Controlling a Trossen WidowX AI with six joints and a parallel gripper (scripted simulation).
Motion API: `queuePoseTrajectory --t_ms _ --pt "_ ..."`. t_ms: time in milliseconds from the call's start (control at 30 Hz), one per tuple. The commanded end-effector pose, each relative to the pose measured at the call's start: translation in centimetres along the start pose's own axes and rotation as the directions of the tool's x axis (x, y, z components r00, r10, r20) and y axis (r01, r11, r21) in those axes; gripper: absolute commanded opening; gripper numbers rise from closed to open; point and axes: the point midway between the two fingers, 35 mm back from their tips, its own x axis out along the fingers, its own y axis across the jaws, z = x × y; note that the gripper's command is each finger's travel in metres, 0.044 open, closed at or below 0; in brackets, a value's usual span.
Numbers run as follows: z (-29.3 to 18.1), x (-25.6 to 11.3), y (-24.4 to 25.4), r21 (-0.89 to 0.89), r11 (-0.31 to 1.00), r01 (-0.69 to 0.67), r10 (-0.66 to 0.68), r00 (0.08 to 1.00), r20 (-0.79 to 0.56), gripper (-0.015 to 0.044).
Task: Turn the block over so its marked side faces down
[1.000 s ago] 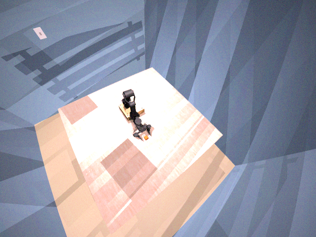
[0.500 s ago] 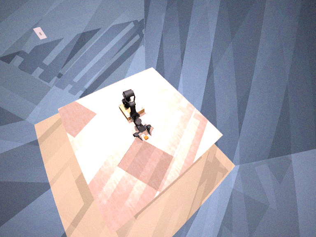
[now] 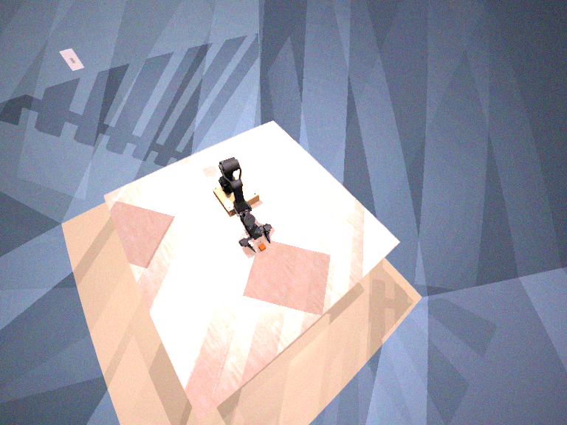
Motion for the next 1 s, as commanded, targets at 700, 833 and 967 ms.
queuePoseTrajectory --t_ms 700,833,967 --pt "5.4 -6.0 0.1 -0.007 1.0 0.002 -0.005 0.904 -0.427 0.044" --pt "5.4 -6.0 0.1 -0.007 1.0 0.002 -0.005 0.904 -0.427 0.044" --pt "5.6 -5.8 0.1 -0.006 1.0 0.002 -0.005 0.895 -0.445 0.044"
